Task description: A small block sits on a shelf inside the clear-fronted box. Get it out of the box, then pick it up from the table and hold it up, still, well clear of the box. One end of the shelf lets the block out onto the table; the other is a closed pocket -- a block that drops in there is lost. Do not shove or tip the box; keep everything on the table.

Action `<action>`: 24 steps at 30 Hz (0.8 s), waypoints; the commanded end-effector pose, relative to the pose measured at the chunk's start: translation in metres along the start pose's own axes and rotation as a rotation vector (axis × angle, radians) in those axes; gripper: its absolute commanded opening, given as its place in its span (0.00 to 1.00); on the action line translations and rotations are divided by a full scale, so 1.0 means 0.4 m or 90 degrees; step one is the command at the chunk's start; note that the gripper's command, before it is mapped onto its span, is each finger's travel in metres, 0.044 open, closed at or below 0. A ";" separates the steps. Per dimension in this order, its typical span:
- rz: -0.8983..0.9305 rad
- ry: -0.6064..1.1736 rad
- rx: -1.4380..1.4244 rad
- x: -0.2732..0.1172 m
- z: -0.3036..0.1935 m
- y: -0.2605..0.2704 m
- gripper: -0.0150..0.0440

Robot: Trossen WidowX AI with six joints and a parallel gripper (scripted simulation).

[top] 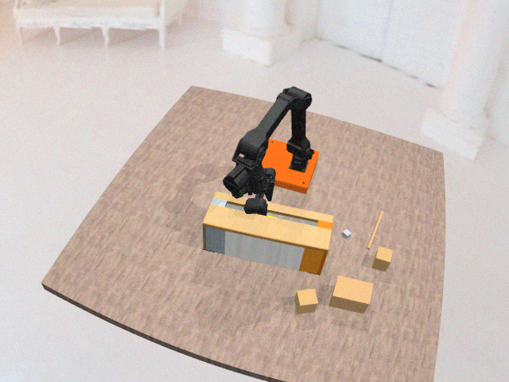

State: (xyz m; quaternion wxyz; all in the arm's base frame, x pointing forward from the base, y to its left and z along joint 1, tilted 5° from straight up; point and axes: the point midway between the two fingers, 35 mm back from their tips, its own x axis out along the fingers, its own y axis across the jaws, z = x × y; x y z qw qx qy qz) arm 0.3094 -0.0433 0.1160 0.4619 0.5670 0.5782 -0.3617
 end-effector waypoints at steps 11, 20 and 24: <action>0.002 0.004 0.002 0.029 -0.082 0.000 0.93; 0.002 0.003 0.001 0.019 -0.053 0.006 0.93; 0.002 0.003 0.001 0.019 -0.053 0.006 0.93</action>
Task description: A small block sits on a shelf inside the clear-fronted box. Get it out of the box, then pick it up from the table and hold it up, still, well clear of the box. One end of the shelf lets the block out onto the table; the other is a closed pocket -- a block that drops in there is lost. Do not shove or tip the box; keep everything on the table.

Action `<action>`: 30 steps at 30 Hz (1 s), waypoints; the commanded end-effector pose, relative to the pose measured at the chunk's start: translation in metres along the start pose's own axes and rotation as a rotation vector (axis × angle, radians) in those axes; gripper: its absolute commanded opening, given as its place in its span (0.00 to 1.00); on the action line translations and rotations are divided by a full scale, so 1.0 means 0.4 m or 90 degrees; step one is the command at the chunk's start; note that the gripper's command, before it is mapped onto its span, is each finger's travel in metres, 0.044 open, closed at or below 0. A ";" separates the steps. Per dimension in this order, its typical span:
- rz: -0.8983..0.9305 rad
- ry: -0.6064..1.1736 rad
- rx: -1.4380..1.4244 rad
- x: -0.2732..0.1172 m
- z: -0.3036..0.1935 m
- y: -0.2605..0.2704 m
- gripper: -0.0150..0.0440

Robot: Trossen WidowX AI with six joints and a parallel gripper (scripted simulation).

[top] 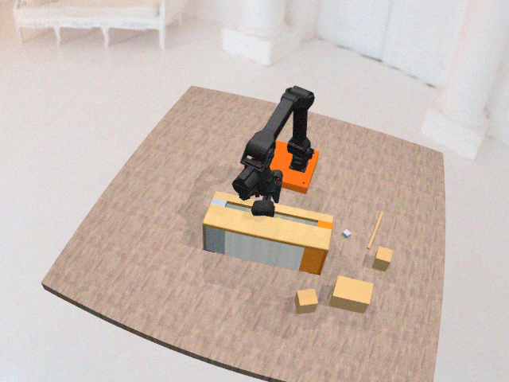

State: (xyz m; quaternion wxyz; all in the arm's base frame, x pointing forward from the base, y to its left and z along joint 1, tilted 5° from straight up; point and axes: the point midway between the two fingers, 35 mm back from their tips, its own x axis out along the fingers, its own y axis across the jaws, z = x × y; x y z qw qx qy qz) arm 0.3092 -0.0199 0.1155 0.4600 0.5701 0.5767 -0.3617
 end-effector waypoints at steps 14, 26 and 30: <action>-0.001 0.002 -0.002 0.010 -0.030 0.000 0.93; -0.001 0.002 -0.002 0.006 -0.018 0.001 0.93; -0.001 0.002 -0.002 0.006 -0.018 0.001 0.93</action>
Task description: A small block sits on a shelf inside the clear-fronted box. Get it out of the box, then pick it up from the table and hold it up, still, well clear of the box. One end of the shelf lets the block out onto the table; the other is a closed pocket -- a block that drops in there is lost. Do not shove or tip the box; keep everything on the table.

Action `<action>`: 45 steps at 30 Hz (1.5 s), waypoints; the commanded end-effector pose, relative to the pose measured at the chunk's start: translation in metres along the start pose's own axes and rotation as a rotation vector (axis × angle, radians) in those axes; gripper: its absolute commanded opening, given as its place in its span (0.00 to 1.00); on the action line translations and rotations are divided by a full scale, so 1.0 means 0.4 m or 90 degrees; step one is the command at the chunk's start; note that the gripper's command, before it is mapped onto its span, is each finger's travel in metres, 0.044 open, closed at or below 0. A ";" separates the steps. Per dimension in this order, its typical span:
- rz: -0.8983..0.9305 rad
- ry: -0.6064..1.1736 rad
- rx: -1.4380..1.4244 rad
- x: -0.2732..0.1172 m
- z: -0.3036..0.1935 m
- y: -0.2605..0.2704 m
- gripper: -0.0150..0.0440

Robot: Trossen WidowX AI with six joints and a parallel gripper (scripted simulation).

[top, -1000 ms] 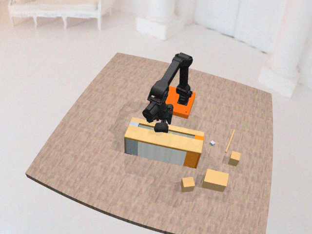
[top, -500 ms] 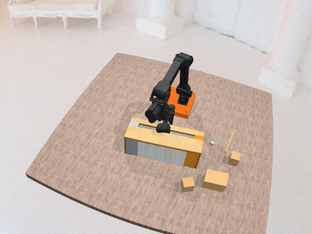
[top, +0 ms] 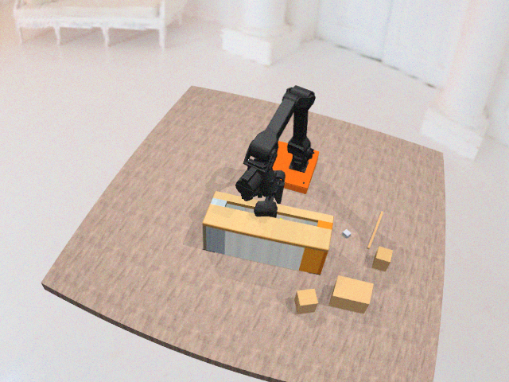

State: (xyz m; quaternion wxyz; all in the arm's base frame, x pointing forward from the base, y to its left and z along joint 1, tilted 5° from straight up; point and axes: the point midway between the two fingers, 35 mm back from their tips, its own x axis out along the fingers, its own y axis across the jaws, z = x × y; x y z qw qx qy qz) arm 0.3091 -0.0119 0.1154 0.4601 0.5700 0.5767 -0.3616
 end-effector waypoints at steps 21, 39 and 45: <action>-0.001 0.003 -0.002 0.015 -0.043 -0.001 0.93; -0.001 0.002 -0.002 0.013 -0.038 -0.001 0.93; -0.001 0.003 -0.002 0.016 -0.045 -0.001 0.93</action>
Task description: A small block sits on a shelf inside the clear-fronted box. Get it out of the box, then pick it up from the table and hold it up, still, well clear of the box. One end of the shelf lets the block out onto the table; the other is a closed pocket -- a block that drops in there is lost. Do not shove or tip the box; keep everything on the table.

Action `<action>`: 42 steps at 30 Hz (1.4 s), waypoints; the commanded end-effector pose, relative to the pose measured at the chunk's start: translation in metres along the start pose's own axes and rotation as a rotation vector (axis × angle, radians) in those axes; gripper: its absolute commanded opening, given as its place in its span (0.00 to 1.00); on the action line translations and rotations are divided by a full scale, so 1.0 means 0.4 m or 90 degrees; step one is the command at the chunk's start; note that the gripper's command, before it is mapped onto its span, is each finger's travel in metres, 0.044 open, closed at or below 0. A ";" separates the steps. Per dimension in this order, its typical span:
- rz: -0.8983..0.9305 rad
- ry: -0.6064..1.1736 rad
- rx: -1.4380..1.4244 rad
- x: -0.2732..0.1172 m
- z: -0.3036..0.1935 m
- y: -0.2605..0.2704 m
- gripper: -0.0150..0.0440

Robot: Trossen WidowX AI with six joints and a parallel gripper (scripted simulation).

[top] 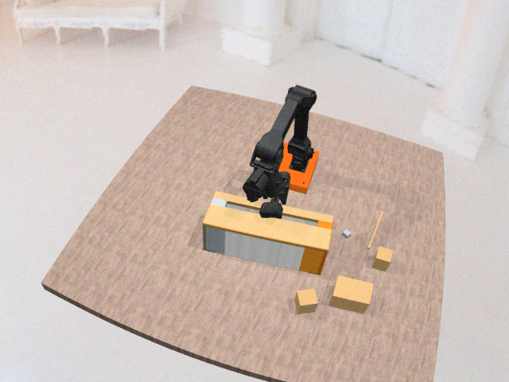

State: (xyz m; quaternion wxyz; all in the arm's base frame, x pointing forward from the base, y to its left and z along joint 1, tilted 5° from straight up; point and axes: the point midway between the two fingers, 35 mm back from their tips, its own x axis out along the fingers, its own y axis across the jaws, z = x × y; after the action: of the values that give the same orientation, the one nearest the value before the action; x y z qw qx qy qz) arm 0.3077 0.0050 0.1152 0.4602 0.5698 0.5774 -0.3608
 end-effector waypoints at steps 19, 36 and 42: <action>-0.001 0.003 -0.001 0.018 -0.050 -0.001 0.93; -0.001 0.003 -0.001 0.013 -0.039 0.000 0.93; -0.001 0.003 -0.001 0.017 -0.050 0.000 0.93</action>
State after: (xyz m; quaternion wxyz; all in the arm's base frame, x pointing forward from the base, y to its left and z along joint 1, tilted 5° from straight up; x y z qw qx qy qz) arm 0.3060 0.0232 0.1149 0.4602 0.5692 0.5788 -0.3594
